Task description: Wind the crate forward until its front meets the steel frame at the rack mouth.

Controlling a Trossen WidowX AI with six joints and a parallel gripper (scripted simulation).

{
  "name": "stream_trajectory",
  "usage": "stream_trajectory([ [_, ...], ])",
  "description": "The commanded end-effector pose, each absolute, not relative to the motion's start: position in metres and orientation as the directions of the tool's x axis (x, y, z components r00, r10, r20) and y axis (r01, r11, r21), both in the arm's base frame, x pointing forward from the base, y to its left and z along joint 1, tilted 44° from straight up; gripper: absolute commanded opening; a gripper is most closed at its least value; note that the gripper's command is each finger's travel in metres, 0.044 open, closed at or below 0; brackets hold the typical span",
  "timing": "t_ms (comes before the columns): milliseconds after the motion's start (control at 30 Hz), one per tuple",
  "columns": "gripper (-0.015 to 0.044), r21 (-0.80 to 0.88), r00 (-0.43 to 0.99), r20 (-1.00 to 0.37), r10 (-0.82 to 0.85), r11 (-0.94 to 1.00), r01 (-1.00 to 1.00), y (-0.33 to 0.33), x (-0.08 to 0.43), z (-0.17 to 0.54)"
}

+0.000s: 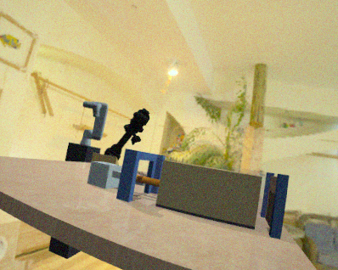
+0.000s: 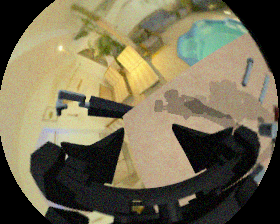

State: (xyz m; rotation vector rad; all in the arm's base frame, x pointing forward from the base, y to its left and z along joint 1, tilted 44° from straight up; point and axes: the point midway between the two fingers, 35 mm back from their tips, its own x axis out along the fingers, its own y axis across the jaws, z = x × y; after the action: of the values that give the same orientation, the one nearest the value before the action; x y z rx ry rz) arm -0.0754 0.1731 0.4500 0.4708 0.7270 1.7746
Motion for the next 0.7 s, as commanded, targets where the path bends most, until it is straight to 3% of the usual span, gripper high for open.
stream_trajectory([
  [0,0.0426,0.673,-0.309,-0.044,0.950,-0.200,-0.712,0.174,-0.075,0.449],
  [300,0.0440,0.281,-0.037,-0.271,0.962,0.042,-0.959,0.239,-0.037,0.411],
  [667,0.0440,-0.153,0.258,-0.566,0.783,0.208,-0.966,0.289,0.077,0.346],
])
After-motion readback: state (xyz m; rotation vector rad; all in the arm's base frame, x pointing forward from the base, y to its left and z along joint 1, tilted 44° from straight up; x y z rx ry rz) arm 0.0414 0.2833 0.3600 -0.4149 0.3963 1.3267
